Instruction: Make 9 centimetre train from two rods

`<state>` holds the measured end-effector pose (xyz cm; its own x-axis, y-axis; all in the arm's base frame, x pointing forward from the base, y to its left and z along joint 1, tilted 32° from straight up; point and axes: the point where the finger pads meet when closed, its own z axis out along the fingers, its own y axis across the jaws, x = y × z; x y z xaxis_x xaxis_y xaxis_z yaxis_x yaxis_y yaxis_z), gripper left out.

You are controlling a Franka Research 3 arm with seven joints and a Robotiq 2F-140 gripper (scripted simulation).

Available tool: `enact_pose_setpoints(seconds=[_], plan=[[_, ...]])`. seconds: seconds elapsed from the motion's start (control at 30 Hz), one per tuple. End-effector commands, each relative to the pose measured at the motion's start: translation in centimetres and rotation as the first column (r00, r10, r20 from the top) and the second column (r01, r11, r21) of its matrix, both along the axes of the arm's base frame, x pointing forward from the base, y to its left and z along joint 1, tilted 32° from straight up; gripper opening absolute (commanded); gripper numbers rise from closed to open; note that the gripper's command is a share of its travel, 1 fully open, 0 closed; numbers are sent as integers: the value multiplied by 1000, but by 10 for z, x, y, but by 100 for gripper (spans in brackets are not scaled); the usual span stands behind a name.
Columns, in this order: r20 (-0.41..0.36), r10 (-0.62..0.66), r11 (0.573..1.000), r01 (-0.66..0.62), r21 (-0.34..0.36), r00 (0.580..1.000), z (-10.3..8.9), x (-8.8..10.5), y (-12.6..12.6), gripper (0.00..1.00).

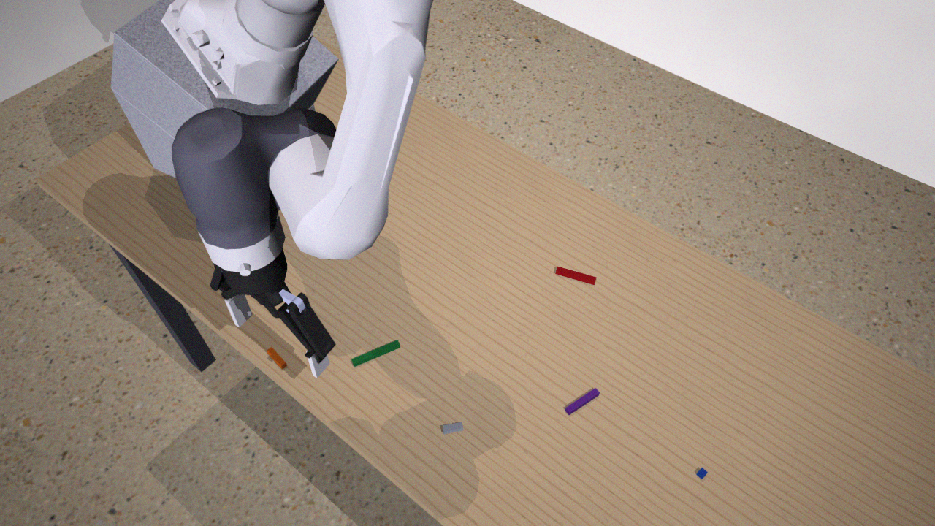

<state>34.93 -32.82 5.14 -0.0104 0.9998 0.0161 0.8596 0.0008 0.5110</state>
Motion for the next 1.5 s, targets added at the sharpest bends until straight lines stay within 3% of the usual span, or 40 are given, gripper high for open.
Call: enact_pose_setpoints(seconds=[0.0,0.77,0.8,1.33,1.37,1.47], plan=[[6,4,1000,-4,3,1000,-10,-7,-2,100],[6,4,1000,-4,3,1000,-10,-7,-2,100],[4,-5,1000,5,17,1000,-21,-14,-2,100],[4,-5,1000,5,17,1000,-21,-14,-2,100],[5,-14,1000,14,28,1000,-31,-20,-3,100],[5,-14,1000,14,28,1000,-31,-20,-3,100]])
